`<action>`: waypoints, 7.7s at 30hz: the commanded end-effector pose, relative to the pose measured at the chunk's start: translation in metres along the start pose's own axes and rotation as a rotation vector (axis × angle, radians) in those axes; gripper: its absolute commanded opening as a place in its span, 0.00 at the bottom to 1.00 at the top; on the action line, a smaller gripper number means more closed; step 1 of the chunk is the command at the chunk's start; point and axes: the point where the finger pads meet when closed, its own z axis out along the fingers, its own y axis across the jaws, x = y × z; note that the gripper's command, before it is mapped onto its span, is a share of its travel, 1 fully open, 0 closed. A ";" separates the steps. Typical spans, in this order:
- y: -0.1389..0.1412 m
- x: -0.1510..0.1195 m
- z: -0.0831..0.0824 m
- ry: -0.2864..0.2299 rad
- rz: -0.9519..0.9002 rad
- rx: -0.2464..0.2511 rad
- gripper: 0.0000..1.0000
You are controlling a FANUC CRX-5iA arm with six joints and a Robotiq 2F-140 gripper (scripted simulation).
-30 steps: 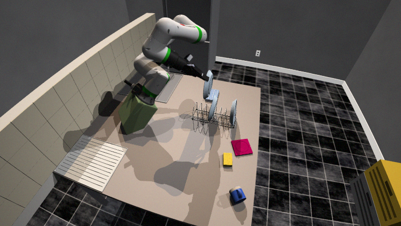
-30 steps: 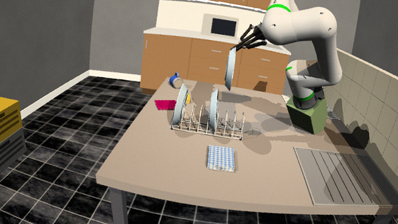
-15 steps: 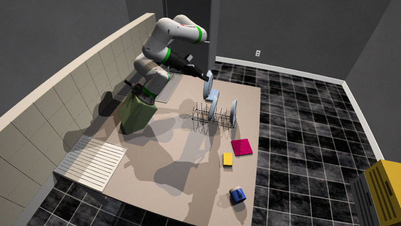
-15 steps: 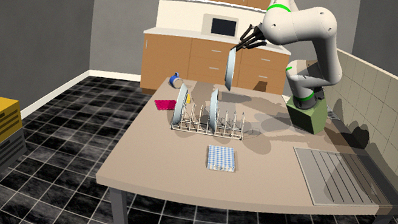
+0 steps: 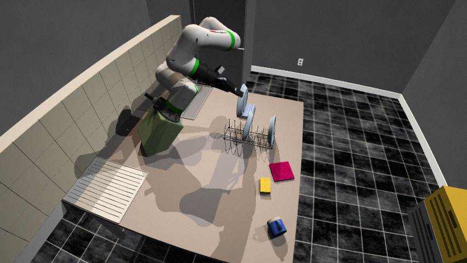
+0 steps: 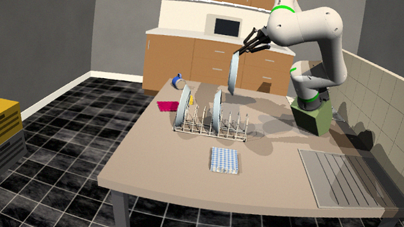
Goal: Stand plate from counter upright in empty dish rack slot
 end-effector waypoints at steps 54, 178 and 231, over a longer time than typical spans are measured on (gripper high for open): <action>-0.024 -0.020 0.024 0.000 -0.001 0.000 0.10; -0.067 -0.054 0.065 0.000 -0.001 0.000 0.10; -0.087 -0.071 0.086 0.000 -0.001 0.000 0.10</action>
